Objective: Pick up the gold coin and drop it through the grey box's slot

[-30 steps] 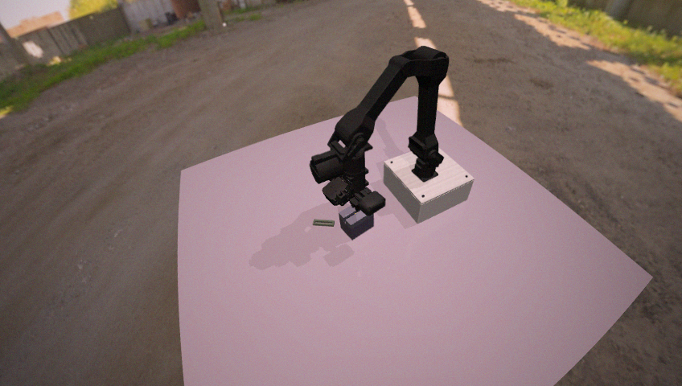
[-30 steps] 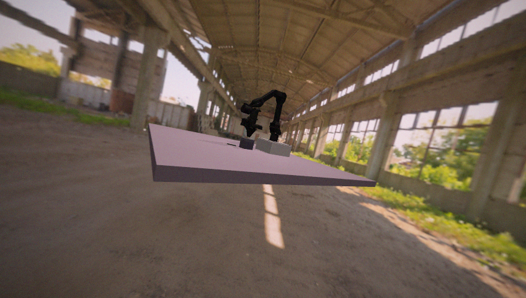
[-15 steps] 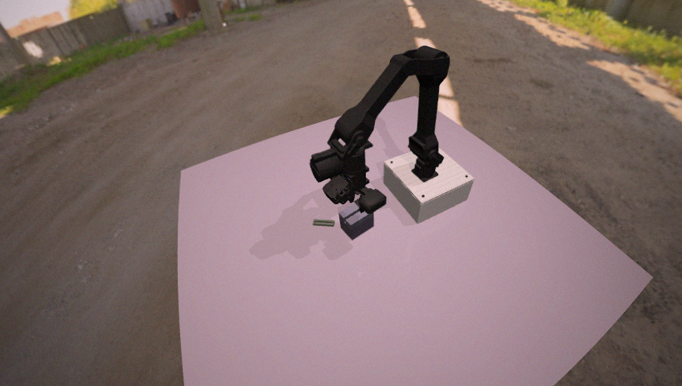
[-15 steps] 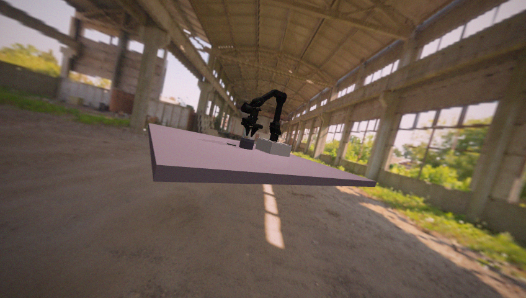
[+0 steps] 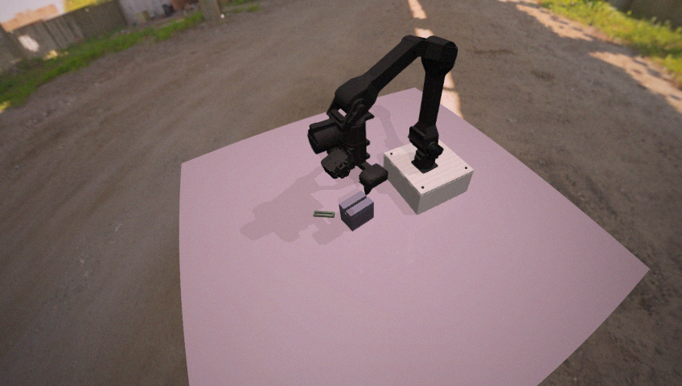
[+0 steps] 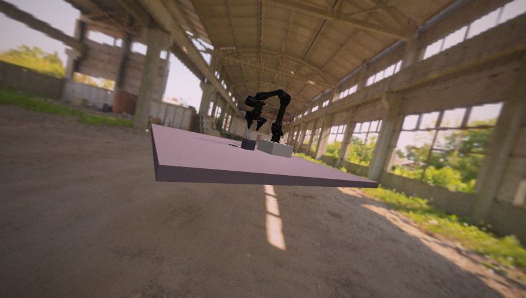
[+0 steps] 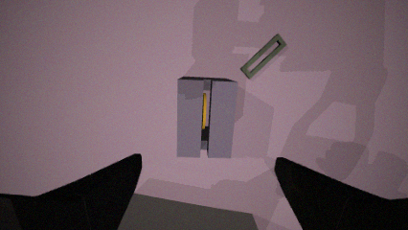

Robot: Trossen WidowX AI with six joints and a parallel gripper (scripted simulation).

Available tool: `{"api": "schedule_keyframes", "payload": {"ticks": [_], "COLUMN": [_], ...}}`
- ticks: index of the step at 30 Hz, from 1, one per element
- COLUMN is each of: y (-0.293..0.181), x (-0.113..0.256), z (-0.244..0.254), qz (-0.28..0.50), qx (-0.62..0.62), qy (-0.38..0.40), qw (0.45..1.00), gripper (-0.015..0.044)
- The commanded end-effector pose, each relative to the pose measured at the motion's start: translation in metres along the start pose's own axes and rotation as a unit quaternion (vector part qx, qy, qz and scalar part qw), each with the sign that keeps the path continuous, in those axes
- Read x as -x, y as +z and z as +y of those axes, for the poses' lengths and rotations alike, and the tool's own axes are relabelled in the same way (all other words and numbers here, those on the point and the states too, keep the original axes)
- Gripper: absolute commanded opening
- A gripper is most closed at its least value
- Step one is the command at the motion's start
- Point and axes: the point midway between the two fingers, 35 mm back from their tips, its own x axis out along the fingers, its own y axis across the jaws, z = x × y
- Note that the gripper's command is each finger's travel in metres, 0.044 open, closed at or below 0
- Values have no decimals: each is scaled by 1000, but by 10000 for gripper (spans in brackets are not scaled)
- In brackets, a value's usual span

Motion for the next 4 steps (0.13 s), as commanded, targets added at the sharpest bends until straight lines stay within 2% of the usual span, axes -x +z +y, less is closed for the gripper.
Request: {"api": "schedule_keyframes", "payload": {"ticks": [1, 4], "y": [-1, -1], "x": [2, 2], "z": [0, 0], "qz": [2, 2], "qx": [1, 1], "qy": [1, 1], "qw": [1000, 1000], "gripper": [440, 440]}}
